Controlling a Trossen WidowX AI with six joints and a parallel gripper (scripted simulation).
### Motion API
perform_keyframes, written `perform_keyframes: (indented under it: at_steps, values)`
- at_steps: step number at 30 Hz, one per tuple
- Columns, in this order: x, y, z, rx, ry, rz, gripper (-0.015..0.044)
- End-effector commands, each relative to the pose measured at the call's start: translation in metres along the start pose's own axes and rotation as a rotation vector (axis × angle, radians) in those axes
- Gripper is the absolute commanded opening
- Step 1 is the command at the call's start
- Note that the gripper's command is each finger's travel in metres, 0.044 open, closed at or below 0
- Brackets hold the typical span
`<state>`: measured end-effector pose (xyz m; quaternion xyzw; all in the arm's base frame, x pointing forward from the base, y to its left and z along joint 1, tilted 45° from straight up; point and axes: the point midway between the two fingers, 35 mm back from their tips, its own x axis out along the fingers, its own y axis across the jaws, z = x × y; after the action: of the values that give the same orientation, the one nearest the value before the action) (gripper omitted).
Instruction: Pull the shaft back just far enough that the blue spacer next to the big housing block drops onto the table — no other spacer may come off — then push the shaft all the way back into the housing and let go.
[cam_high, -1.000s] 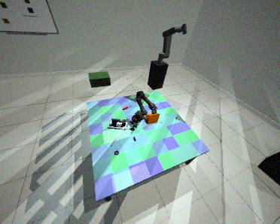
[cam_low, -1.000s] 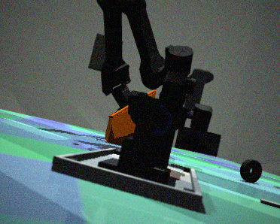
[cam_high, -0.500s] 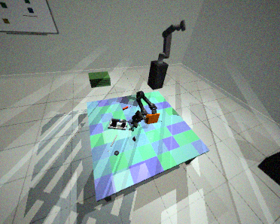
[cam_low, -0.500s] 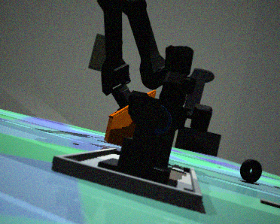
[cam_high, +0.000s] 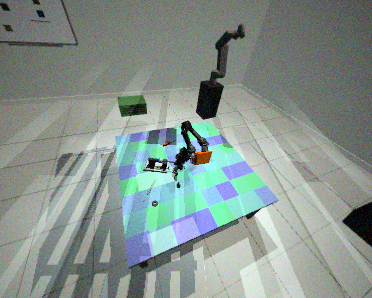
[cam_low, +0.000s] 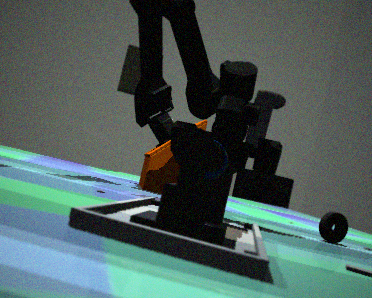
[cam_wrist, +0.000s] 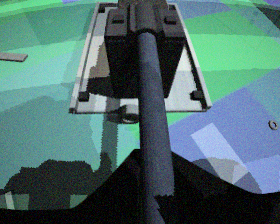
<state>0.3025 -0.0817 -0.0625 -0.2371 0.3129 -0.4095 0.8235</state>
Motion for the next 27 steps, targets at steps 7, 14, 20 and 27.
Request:
perform_keyframes:
  at_steps: [7, 14, 20, 27]
  values:
    - [-0.0014, -0.0006, -0.0011, 0.003, -0.001, -0.004, 0.0000]
    - [-0.0019, -0.0005, -0.0016, 0.003, -0.001, -0.004, 0.0000]
    - [-0.0023, -0.0005, -0.0021, 0.003, -0.001, -0.004, 0.0000]
    - [-0.0029, -0.0005, -0.0026, 0.003, 0.000, -0.004, 0.0000]
